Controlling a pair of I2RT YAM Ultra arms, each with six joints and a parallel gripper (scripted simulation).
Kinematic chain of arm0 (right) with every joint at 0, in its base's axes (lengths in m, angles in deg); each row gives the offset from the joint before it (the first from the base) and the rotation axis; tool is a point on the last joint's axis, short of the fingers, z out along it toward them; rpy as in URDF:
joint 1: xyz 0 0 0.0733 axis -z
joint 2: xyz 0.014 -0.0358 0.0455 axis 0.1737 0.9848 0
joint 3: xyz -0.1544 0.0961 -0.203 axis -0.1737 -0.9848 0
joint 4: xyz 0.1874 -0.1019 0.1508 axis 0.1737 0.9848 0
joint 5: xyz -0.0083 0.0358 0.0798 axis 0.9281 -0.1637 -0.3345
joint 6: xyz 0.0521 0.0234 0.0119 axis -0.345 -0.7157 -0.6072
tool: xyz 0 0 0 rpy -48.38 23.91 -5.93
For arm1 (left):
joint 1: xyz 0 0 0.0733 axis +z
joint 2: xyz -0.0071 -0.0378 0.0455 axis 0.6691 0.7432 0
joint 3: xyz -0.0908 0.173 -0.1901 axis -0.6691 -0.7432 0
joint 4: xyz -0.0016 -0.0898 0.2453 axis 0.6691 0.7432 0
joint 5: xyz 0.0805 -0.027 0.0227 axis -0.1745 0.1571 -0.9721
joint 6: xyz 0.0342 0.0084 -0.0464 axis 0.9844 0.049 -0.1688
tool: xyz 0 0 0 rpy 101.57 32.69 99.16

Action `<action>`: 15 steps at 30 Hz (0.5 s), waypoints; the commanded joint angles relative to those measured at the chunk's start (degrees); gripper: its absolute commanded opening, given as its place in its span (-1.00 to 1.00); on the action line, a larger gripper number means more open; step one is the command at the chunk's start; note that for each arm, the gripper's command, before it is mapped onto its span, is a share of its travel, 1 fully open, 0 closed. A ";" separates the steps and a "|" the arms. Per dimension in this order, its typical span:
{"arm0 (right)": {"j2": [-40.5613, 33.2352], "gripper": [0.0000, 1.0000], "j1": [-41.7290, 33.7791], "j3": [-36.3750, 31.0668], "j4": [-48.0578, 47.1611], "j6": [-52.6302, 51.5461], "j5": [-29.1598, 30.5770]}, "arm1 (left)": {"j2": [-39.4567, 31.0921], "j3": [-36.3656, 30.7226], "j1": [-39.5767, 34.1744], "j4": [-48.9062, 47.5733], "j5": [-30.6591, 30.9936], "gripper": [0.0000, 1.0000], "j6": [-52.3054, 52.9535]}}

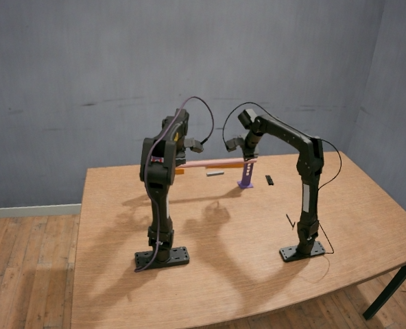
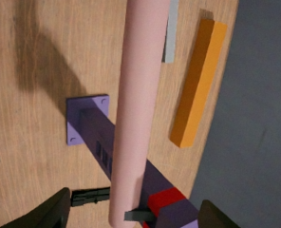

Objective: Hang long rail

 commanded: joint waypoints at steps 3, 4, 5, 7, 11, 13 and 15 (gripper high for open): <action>-0.67 0.48 0.01 2.17 0.23 -0.74 -0.58 | -1.82 0.97 2.78 1.34 2.81 1.00 -14.86; -0.67 0.48 0.01 2.17 0.23 -0.74 -0.58 | -1.93 1.00 3.22 1.40 3.16 1.00 -17.05; -0.67 0.48 0.01 2.17 0.23 -0.74 -0.58 | -2.05 1.02 3.68 1.46 3.51 1.00 -19.25; -0.67 0.48 0.01 2.17 0.23 -0.74 -0.58 | -2.16 1.05 4.13 1.52 3.83 1.00 -21.34; -0.61 0.48 0.00 1.62 -0.09 -0.35 -0.14 | -2.51 1.13 5.53 1.68 4.87 1.00 -29.02; -0.61 0.48 0.00 1.62 -0.09 -0.35 -0.14 | -2.83 1.10 6.63 1.69 5.59 1.00 -33.72; -0.61 0.48 0.00 1.62 -0.09 -0.35 -0.14 | -3.03 1.14 7.51 1.75 6.20 1.00 -37.83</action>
